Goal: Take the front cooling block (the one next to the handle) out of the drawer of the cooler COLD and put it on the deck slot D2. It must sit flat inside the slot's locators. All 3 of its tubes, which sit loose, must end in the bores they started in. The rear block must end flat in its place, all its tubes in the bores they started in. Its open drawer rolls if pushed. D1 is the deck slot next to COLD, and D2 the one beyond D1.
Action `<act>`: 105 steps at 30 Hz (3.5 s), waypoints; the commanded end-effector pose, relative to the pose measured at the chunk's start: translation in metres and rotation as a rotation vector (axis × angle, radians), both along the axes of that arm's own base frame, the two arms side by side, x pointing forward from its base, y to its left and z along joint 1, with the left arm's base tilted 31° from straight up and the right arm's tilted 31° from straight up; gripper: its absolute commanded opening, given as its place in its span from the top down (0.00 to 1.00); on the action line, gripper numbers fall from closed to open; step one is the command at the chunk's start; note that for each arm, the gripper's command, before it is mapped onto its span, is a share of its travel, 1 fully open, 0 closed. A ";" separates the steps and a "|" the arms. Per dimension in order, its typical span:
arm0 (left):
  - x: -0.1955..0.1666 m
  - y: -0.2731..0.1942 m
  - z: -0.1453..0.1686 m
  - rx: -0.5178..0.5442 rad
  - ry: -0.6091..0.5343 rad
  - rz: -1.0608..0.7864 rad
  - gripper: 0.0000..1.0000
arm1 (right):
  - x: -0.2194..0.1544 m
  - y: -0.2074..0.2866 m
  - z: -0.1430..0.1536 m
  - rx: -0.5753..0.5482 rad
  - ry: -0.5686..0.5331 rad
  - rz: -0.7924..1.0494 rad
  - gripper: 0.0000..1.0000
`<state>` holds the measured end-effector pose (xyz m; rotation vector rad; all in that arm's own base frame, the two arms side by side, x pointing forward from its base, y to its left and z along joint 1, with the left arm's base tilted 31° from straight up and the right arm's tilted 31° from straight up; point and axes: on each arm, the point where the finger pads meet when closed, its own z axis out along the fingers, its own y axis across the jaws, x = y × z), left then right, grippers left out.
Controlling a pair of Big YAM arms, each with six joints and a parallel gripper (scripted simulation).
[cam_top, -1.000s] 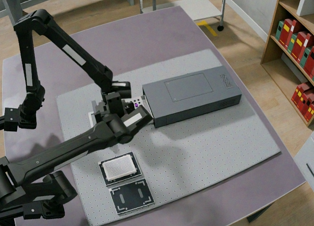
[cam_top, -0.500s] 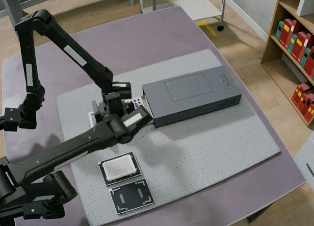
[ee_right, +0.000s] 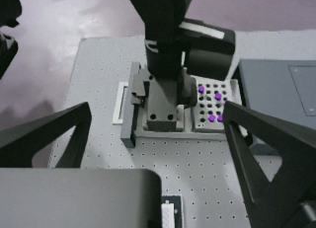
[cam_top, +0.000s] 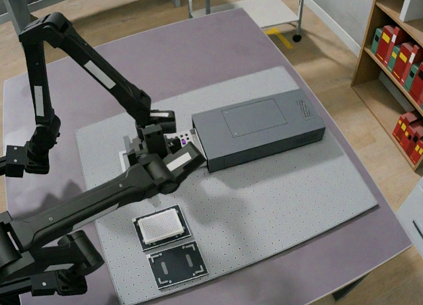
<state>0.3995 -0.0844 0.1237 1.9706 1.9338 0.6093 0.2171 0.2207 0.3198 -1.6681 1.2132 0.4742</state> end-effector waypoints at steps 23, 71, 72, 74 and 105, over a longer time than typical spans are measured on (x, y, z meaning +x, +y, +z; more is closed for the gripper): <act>-0.092 -0.005 0.093 -0.033 -0.056 -0.022 0.16 | 0.003 0.007 0.036 0.020 -0.069 0.025 0.00; -0.186 -0.069 -0.046 -0.025 -0.024 -0.011 0.16 | 0.003 0.007 0.036 0.020 -0.069 0.025 0.00; -0.184 -0.072 -0.050 -0.028 -0.025 -0.006 0.16 | 0.003 0.007 0.036 0.020 -0.069 0.025 0.00; -0.184 -0.072 -0.050 -0.028 -0.025 -0.006 0.16 | 0.003 0.007 0.036 0.020 -0.069 0.025 0.00; -0.158 -0.105 -0.096 -0.017 -0.018 -0.016 0.16 | 0.003 0.007 0.036 0.020 -0.069 0.025 0.00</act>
